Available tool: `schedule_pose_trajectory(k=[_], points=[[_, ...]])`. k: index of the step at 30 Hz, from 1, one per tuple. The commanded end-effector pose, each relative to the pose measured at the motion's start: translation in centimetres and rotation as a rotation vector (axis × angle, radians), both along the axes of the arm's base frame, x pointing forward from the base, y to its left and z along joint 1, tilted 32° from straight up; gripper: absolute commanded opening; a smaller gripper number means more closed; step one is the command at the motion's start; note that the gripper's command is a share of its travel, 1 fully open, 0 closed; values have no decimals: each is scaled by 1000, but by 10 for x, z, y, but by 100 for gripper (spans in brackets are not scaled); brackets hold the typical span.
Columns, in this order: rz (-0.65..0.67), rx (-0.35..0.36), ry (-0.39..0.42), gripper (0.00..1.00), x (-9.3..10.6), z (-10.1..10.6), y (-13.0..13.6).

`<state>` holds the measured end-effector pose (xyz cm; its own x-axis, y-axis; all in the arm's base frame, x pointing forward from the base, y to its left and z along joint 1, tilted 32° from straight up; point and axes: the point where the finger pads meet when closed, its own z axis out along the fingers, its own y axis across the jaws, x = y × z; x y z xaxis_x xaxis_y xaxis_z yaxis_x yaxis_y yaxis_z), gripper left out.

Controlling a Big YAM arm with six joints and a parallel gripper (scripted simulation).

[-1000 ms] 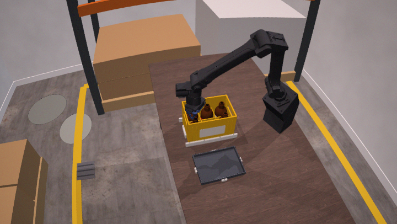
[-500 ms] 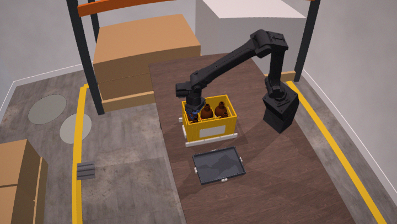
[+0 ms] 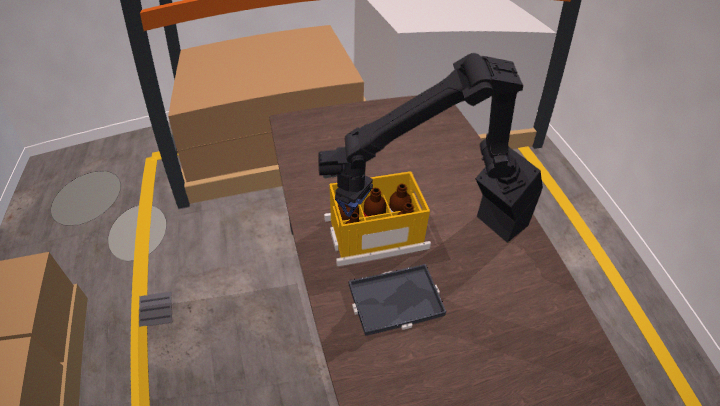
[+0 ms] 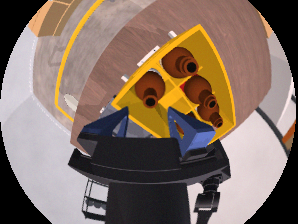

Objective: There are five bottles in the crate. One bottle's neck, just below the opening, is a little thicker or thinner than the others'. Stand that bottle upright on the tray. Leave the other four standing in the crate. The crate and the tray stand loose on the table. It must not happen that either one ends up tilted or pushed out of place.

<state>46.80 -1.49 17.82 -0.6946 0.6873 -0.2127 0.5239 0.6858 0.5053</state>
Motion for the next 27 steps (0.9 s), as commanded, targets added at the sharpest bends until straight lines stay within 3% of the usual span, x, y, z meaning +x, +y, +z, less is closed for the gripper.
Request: schedule_pose_trajectory(k=[1,27], points=[[6,4,22,61,4,-14,6],[0,0,17,61,0,-15,-3]])
